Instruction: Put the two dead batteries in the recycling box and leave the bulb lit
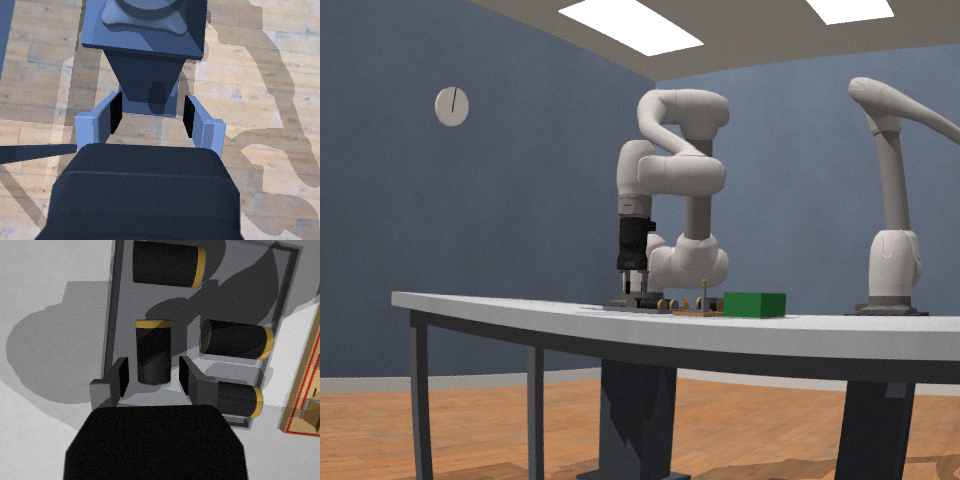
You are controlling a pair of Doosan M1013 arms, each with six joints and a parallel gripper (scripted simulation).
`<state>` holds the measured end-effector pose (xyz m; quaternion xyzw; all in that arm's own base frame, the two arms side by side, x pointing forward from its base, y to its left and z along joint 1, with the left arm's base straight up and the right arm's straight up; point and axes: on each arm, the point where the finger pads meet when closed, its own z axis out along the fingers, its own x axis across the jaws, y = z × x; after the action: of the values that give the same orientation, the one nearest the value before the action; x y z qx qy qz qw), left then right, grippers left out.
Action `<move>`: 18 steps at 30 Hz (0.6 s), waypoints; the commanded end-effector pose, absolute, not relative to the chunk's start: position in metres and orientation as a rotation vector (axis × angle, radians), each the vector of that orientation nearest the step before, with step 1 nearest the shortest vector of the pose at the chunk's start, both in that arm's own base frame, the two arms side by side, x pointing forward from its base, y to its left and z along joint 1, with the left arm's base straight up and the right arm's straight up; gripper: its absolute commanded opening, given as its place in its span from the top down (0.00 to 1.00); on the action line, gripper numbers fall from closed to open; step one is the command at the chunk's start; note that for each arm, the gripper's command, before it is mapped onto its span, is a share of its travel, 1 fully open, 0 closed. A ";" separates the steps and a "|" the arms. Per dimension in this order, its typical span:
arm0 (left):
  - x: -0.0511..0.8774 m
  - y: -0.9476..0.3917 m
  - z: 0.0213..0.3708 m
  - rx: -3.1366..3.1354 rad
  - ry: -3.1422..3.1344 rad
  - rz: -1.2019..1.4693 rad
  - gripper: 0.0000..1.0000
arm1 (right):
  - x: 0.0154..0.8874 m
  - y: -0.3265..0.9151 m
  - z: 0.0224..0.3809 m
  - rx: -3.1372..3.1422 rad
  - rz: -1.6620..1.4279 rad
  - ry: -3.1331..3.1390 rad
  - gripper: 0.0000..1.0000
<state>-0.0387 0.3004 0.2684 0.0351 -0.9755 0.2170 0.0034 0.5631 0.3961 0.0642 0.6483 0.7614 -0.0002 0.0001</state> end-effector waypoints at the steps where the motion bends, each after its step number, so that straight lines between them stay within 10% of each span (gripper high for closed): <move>1: -0.039 0.301 0.269 0.110 -3.058 0.678 0.00 | 0.564 0.397 0.055 2.037 0.004 2.391 0.10; 18: -0.039 0.301 0.269 0.110 -3.058 0.678 0.00 | 0.564 0.397 0.038 2.037 0.004 2.391 0.10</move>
<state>-0.0387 0.3004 0.2684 0.0351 -0.9755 0.2170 0.0034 0.5631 0.3961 0.0382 0.6483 0.7614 -0.0002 0.0000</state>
